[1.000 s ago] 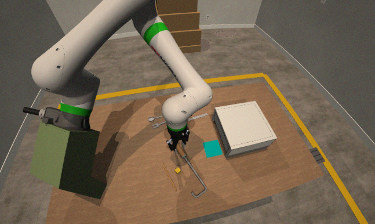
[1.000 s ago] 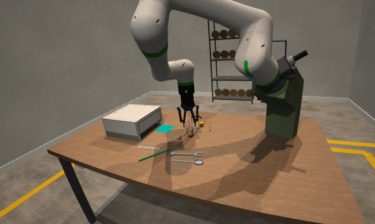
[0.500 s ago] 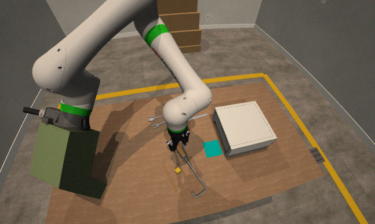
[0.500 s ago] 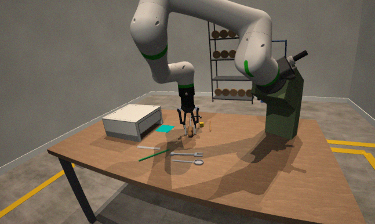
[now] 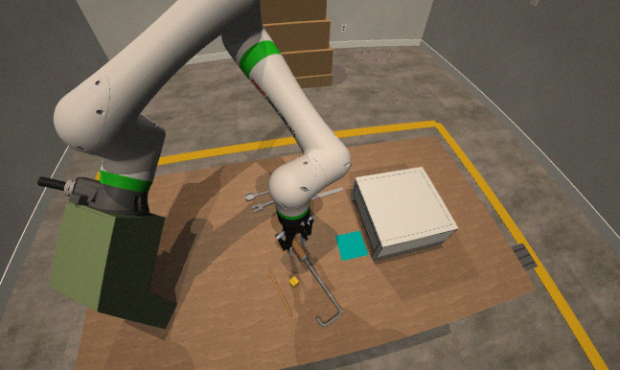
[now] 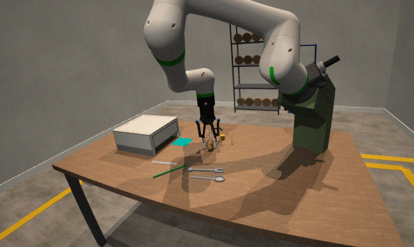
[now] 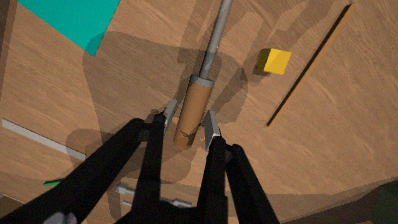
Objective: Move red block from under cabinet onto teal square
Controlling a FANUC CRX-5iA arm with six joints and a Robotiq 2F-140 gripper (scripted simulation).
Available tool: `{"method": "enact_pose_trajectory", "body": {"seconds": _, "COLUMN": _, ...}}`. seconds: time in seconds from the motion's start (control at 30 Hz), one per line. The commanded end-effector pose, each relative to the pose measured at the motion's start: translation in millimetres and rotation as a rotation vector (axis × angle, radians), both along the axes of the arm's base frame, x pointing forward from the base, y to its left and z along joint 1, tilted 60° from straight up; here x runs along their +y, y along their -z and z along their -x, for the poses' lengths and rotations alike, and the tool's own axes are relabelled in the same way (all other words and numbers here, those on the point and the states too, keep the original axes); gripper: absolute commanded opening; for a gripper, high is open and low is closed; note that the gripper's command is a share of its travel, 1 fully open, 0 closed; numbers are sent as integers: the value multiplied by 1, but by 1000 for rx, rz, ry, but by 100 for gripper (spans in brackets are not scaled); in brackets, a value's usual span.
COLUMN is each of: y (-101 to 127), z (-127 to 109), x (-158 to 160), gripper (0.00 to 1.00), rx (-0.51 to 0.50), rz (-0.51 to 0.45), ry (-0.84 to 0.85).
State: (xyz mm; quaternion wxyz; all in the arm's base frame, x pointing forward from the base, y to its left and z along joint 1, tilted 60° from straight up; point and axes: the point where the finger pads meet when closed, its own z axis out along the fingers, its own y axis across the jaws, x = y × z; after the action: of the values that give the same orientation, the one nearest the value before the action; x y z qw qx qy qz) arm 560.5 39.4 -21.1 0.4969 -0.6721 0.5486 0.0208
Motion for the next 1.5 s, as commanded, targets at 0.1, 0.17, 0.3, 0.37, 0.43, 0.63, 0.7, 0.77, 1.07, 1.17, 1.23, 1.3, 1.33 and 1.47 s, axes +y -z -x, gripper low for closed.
{"method": "enact_pose_trajectory", "body": {"seconds": 0.1, "y": 0, "z": 0, "x": 0, "gripper": 34, "rx": 0, "rz": 0, "ry": 0}}
{"method": "enact_pose_trajectory", "body": {"seconds": 0.17, "y": 0, "z": 0, "x": 0, "gripper": 34, "rx": 0, "rz": 0, "ry": 0}}
{"method": "enact_pose_trajectory", "body": {"seconds": 0.3, "y": 0, "z": 0, "x": 0, "gripper": 34, "rx": 0, "rz": 0, "ry": 0}}
{"method": "enact_pose_trajectory", "body": {"seconds": 0.37, "y": 0, "z": 0, "x": 0, "gripper": 34, "rx": 0, "rz": 0, "ry": 0}}
{"method": "enact_pose_trajectory", "body": {"seconds": 0.43, "y": 0, "z": 0, "x": 0, "gripper": 34, "rx": 0, "rz": 0, "ry": 0}}
{"method": "enact_pose_trajectory", "body": {"seconds": 0.63, "y": 0, "z": 0, "x": 0, "gripper": 34, "rx": 0, "rz": 0, "ry": 0}}
{"method": "enact_pose_trajectory", "body": {"seconds": 0.7, "y": 0, "z": 0, "x": 0, "gripper": 34, "rx": 0, "rz": 0, "ry": 0}}
{"method": "enact_pose_trajectory", "body": {"seconds": 0.77, "y": 0, "z": 0, "x": 0, "gripper": 34, "rx": 0, "rz": 0, "ry": 0}}
{"method": "enact_pose_trajectory", "body": {"seconds": 1.07, "y": 0, "z": 0, "x": 0, "gripper": 0, "rx": 0, "rz": 0, "ry": 0}}
{"method": "enact_pose_trajectory", "body": {"seconds": 1.17, "y": 0, "z": 0, "x": 0, "gripper": 0, "rx": 0, "rz": 0, "ry": 0}}
{"method": "enact_pose_trajectory", "body": {"seconds": 1.23, "y": 0, "z": 0, "x": 0, "gripper": 0, "rx": 0, "rz": 0, "ry": 0}}
{"method": "enact_pose_trajectory", "body": {"seconds": 1.3, "y": 0, "z": 0, "x": 0, "gripper": 0, "rx": 0, "rz": 0, "ry": 0}}
{"method": "enact_pose_trajectory", "body": {"seconds": 1.33, "y": 0, "z": 0, "x": 0, "gripper": 0, "rx": 0, "rz": 0, "ry": 0}}
{"method": "enact_pose_trajectory", "body": {"seconds": 1.47, "y": 0, "z": 0, "x": 0, "gripper": 0, "rx": 0, "rz": 0, "ry": 0}}
